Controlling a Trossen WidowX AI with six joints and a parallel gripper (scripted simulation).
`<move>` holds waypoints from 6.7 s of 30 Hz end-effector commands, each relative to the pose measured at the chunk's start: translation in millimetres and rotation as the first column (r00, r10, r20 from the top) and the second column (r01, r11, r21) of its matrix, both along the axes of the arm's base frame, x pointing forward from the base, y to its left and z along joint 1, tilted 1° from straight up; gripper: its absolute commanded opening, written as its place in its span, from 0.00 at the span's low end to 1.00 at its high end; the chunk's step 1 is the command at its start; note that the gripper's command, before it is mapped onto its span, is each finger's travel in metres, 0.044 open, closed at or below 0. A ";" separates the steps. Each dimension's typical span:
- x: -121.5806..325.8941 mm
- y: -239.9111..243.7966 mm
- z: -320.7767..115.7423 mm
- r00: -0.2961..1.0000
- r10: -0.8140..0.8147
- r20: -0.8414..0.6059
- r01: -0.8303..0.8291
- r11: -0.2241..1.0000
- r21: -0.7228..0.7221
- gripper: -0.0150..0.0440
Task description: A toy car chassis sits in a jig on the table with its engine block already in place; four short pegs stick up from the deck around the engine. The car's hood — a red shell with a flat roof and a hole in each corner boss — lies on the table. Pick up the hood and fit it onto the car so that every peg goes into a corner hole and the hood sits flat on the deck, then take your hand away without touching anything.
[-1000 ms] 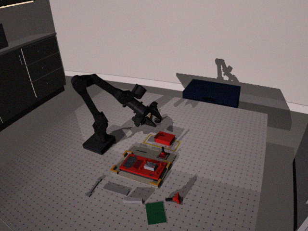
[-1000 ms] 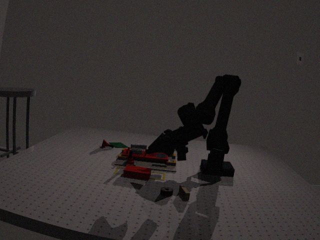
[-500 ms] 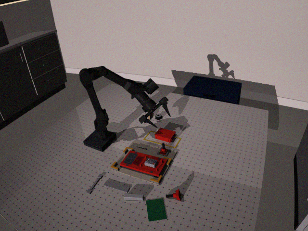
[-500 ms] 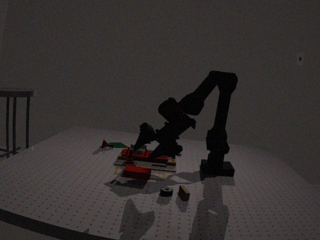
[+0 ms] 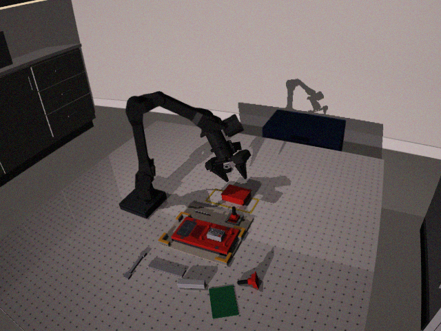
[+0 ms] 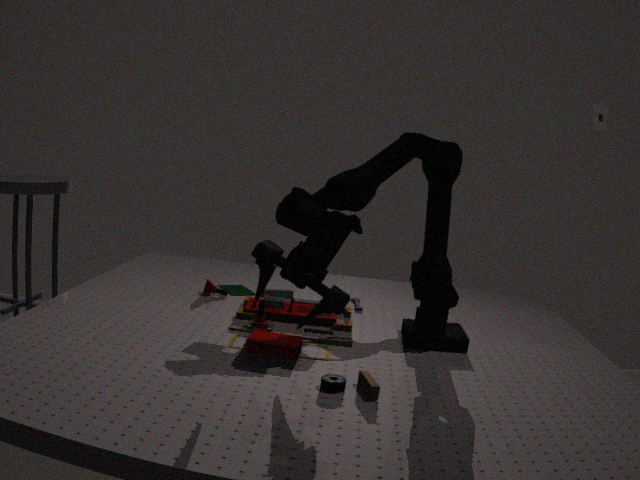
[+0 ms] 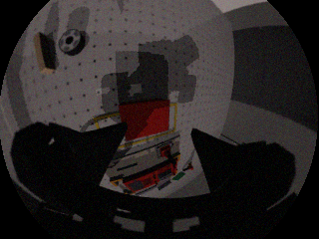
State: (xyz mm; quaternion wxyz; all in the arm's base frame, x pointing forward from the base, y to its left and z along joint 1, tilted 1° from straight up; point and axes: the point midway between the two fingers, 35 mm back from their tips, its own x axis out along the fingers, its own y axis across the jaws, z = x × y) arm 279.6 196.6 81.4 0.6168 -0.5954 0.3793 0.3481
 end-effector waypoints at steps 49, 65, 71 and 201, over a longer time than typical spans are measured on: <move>17.1 -9.2 -6.7 0.117 -0.877 -0.467 0.993 0.106 0.051 1.00; 17.6 -9.2 -21.4 0.117 -0.877 -0.467 0.993 0.106 0.051 1.00; 17.6 -9.3 -26.9 0.117 -0.877 -0.467 0.993 0.106 0.051 1.00; 45.7 -65.7 35.5 0.124 -0.886 -0.446 0.992 0.107 0.064 0.25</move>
